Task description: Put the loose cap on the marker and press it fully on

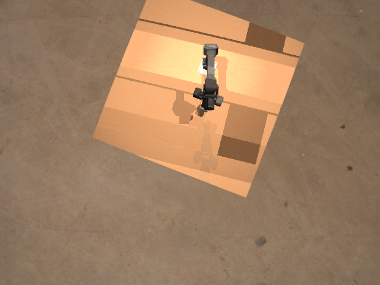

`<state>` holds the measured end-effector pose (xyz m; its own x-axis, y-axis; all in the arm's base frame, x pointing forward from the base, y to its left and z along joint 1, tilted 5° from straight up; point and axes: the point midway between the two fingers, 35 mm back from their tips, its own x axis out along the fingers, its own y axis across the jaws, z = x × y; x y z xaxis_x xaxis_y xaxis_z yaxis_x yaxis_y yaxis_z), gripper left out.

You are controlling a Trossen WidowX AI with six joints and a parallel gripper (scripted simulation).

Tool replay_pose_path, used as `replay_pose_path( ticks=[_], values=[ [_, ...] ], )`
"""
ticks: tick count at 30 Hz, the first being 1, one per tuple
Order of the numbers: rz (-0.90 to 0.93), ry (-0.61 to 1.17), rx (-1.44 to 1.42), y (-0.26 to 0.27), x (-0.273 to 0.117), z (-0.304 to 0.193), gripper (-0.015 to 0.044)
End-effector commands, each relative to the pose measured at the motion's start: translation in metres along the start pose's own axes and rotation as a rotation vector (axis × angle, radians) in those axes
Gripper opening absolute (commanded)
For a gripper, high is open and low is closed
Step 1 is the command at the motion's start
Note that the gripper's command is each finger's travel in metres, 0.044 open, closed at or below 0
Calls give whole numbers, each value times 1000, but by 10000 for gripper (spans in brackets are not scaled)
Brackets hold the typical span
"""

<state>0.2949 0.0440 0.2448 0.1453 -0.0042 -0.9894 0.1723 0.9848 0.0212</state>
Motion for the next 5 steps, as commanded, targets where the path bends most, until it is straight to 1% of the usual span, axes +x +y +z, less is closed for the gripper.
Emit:
replay_pose_path(
  ticks=[1,4,5],
  values=[
    [-1,-1,4,0,-1,0,368],
    [-1,-1,4,0,-1,0,440],
    [-1,-1,4,0,-1,0,440]
  ],
)
